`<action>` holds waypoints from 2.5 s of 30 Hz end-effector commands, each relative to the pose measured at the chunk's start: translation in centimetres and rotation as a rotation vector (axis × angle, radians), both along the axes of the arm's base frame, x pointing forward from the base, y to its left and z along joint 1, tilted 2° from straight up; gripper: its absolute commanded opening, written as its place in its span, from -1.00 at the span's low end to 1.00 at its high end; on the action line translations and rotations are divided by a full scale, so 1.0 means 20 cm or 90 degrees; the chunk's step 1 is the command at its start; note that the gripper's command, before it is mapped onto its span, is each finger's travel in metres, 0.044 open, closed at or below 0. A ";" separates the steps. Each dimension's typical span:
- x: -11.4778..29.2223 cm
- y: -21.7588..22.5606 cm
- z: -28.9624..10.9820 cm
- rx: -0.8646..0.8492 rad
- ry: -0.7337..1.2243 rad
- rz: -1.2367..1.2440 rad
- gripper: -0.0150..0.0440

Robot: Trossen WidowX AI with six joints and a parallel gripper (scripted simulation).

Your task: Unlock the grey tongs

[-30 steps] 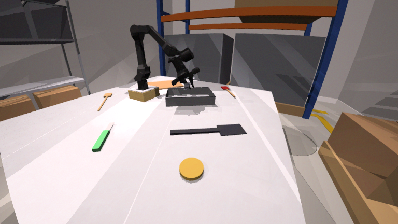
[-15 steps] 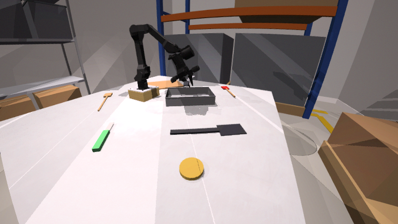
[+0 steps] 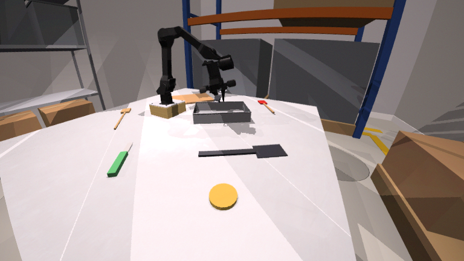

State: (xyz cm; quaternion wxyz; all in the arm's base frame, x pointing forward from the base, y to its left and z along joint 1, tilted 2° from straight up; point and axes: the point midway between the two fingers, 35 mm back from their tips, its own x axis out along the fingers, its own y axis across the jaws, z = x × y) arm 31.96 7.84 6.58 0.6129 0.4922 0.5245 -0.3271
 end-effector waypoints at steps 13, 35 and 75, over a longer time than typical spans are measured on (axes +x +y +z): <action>0.00 -0.03 0.02 -0.052 0.143 0.009 -1.00; -0.09 0.24 0.06 -0.067 0.139 0.161 -1.00; -0.71 1.00 0.20 -0.113 0.086 0.675 -1.00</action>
